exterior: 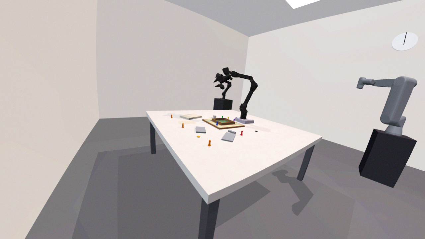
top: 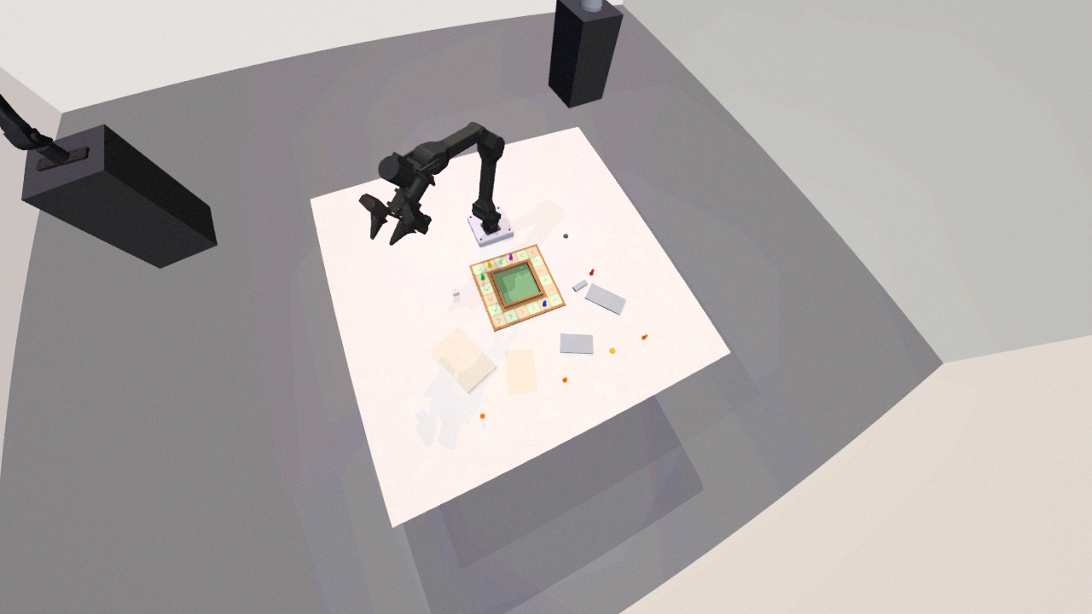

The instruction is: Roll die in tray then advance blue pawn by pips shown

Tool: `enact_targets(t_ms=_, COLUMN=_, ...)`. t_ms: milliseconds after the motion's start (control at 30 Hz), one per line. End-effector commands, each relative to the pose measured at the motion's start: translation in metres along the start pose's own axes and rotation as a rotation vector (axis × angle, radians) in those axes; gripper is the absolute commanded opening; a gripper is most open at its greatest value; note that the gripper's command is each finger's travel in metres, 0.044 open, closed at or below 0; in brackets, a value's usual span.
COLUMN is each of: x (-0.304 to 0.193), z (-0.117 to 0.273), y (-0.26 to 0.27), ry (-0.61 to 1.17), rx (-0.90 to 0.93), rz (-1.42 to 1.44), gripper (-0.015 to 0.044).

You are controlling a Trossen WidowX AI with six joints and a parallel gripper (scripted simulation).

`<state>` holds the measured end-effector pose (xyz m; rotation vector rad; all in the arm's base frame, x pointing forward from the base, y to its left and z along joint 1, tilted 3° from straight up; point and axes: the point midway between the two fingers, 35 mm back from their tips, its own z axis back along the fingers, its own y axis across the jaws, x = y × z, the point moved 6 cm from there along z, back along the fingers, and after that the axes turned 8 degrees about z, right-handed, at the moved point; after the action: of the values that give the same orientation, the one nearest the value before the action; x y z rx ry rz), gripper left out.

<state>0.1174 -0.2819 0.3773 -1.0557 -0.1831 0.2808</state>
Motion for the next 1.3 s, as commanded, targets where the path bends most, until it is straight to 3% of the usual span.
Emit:
enact_targets(t_ms=0, x=0.021, z=-0.039, y=0.038, ry=-0.034, rx=0.206, rz=-0.063, gripper=0.0275)
enact_targets(t_ms=233, x=0.059, z=-0.086, y=0.118, ry=-0.004, rx=0.593, rz=-0.165, gripper=0.0275)
enact_targets(t_ms=500, x=0.089, z=-0.103, y=0.218, ry=0.183, rx=1.014, rz=-0.216, gripper=0.0275)
enact_targets(t_ms=1267, x=0.080, z=-0.121, y=0.249, ry=0.190, rx=1.022, rz=-0.216, gripper=0.0275)
